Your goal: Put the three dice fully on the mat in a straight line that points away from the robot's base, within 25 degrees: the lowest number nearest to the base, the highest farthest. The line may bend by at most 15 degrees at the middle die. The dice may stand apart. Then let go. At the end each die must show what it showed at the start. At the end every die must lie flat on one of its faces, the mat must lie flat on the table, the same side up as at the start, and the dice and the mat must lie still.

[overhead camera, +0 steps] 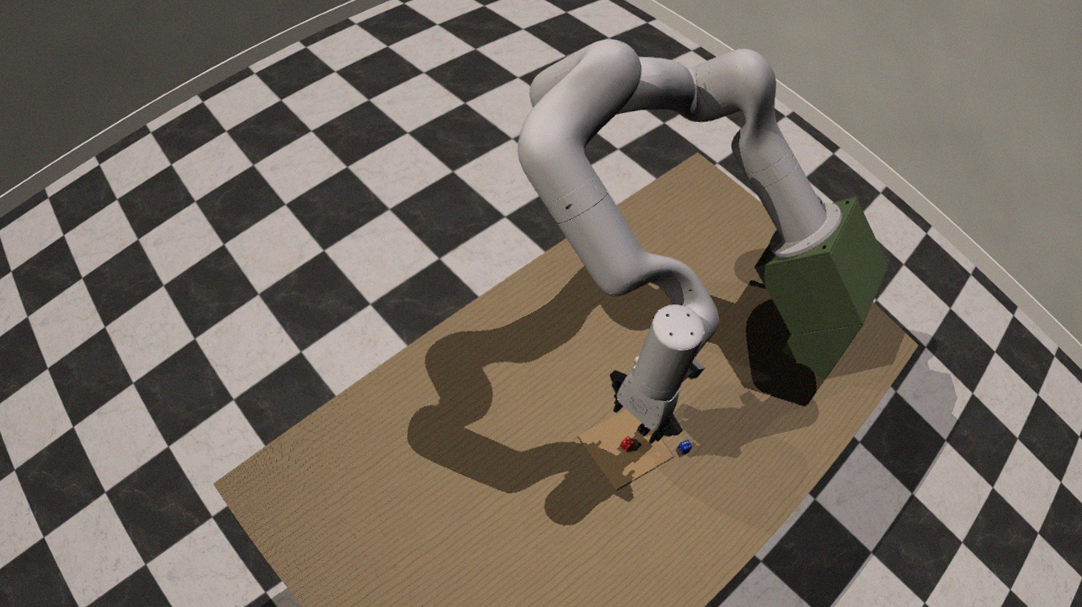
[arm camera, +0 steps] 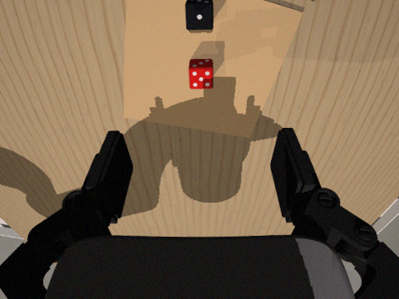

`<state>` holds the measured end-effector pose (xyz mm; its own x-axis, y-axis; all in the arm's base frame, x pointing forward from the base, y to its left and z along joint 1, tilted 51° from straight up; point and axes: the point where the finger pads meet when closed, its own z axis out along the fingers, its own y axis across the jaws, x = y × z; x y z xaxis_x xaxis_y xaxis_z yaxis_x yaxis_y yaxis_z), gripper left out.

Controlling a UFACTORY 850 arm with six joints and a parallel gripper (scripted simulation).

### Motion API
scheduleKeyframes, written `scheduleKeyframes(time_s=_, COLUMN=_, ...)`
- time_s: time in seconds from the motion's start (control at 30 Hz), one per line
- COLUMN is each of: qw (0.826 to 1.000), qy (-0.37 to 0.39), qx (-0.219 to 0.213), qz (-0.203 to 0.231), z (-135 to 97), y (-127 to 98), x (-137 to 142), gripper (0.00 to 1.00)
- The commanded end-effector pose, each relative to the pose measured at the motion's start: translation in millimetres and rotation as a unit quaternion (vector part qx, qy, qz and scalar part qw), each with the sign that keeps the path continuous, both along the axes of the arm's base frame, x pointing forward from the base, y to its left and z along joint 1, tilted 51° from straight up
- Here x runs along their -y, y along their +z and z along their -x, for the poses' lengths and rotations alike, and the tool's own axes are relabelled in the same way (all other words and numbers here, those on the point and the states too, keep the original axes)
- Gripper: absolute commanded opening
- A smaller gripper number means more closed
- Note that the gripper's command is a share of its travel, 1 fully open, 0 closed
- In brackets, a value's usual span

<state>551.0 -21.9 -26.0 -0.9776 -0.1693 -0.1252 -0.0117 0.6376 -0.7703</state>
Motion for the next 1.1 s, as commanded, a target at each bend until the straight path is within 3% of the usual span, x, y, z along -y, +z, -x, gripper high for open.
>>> scheduleKeyframes(time_s=0.0, qw=1.000, qy=0.003, qx=-0.003, qz=0.001, z=0, y=0, x=-1, gripper=1.00)
scheduleKeyframes(time_s=0.17, qw=0.999, qy=0.029, qx=-0.034, qz=0.009, z=2, y=-3, x=-2, gripper=1.00)
scheduleKeyframes(time_s=0.33, qw=0.990, qy=0.091, qx=-0.108, qz=0.030, z=7, y=-10, x=-5, gripper=1.00)
scheduleKeyframes(time_s=0.43, qw=0.989, qy=0.093, qx=-0.111, qz=0.031, z=7, y=-10, x=-5, gripper=1.00)
scheduleKeyframes(time_s=0.53, qw=0.975, qy=0.141, qx=-0.168, qz=0.047, z=11, y=-15, x=-7, gripper=1.00)
scheduleKeyframes(time_s=0.67, qw=0.962, qy=0.171, qx=-0.204, qz=0.057, z=14, y=-19, x=-8, gripper=1.00)
scheduleKeyframes(time_s=0.9, qw=0.924, qy=0.240, qx=-0.287, qz=0.080, z=20, y=-27, x=-11, gripper=1.00)
scheduleKeyframes(time_s=0.93, qw=0.912, qy=0.257, qx=-0.307, qz=0.086, z=22, y=-29, x=-12, gripper=1.00)
scheduleKeyframes(time_s=1.0, qw=0.912, qy=0.257, qx=-0.307, qz=0.086, z=22, y=-29, x=-12, gripper=1.00)
scheduleKeyframes(time_s=1.03, qw=0.907, qy=0.265, qx=-0.316, qz=0.088, z=23, y=-30, x=-12, gripper=1.00)
scheduleKeyframes(time_s=1.07, qw=0.887, qy=0.289, qx=-0.346, qz=0.097, z=25, y=-33, x=-13, gripper=1.00)
